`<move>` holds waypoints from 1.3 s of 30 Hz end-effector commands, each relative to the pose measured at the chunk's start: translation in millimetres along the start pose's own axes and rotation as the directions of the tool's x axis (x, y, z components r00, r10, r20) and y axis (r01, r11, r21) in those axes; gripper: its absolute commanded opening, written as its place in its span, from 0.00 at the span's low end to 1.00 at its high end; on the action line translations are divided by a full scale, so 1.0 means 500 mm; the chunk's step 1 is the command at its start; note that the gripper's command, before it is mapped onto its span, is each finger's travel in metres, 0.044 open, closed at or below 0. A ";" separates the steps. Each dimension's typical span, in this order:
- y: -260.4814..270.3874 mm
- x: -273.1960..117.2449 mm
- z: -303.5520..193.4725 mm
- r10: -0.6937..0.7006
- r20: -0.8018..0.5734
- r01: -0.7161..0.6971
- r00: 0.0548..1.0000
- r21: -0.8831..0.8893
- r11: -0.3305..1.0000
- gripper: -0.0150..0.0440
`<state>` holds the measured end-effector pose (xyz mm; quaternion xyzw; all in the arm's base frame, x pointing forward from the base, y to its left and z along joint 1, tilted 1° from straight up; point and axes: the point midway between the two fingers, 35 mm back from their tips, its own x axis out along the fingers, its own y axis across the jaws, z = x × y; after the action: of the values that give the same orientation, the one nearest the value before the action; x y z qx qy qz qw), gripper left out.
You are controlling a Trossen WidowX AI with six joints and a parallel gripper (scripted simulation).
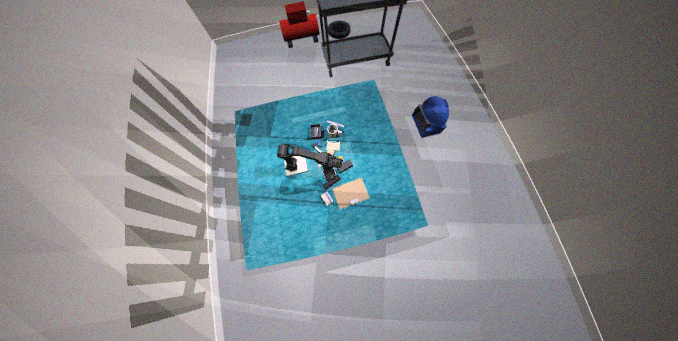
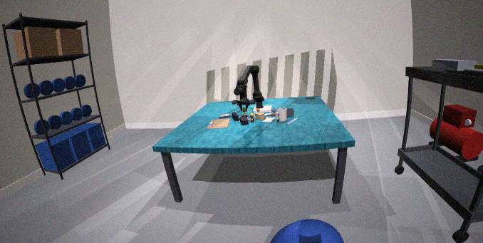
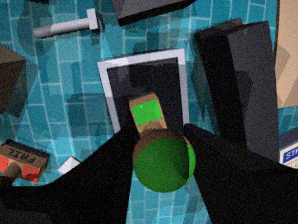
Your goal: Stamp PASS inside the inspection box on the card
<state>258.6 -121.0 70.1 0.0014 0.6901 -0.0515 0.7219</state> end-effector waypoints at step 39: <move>-0.008 -0.104 0.007 -0.008 0.006 0.008 1.000 0.000 1.000 0.25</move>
<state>258.9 -120.6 114.2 0.0015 0.6923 -0.0500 0.7199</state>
